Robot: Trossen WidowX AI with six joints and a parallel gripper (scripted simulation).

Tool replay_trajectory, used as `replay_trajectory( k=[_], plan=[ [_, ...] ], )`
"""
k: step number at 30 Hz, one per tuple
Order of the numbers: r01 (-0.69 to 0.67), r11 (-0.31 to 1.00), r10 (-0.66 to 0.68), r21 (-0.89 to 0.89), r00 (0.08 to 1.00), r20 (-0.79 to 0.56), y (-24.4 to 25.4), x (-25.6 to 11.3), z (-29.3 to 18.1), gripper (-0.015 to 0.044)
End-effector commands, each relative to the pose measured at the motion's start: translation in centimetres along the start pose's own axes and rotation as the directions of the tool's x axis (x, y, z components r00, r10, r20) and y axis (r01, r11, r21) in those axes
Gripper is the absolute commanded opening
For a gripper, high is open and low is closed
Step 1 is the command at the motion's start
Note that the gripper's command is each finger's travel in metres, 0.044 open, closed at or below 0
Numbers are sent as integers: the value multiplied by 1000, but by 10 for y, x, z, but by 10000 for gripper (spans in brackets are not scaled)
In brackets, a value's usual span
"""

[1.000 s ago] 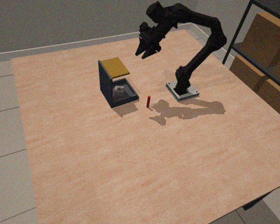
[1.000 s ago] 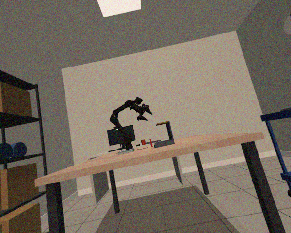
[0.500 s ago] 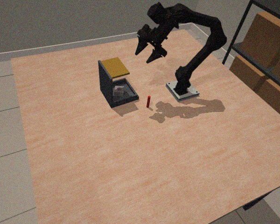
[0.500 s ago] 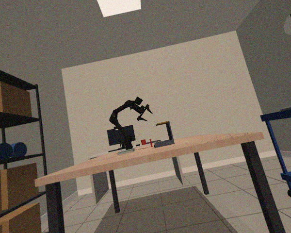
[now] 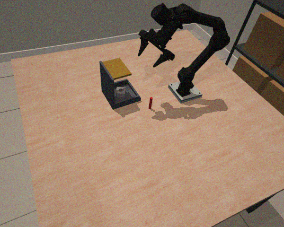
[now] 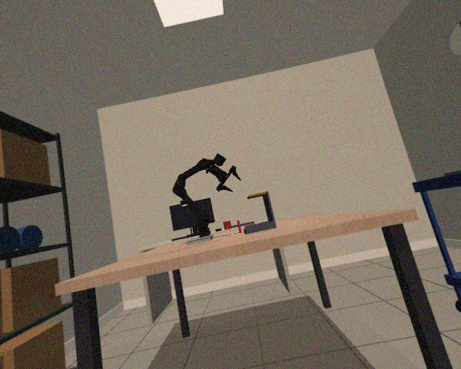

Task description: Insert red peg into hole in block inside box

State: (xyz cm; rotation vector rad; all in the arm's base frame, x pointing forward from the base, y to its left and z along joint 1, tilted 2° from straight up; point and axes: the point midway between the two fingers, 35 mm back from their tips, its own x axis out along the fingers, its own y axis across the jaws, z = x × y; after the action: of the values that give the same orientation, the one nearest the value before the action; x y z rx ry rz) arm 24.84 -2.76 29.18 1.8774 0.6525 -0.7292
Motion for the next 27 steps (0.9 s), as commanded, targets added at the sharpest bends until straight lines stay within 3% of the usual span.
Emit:
replay_trajectory(
  k=[1, 14, 27],
  plan=[
    [8, 996, -6, 87, 1000, -16, -2, -1, -4, 440],
    [56, 903, -32, 427, 997, -63, -9, -2, -19, 440],
    [120, 694, -60, 710, 992, -110, -16, -4, -33, 440]
  ],
)
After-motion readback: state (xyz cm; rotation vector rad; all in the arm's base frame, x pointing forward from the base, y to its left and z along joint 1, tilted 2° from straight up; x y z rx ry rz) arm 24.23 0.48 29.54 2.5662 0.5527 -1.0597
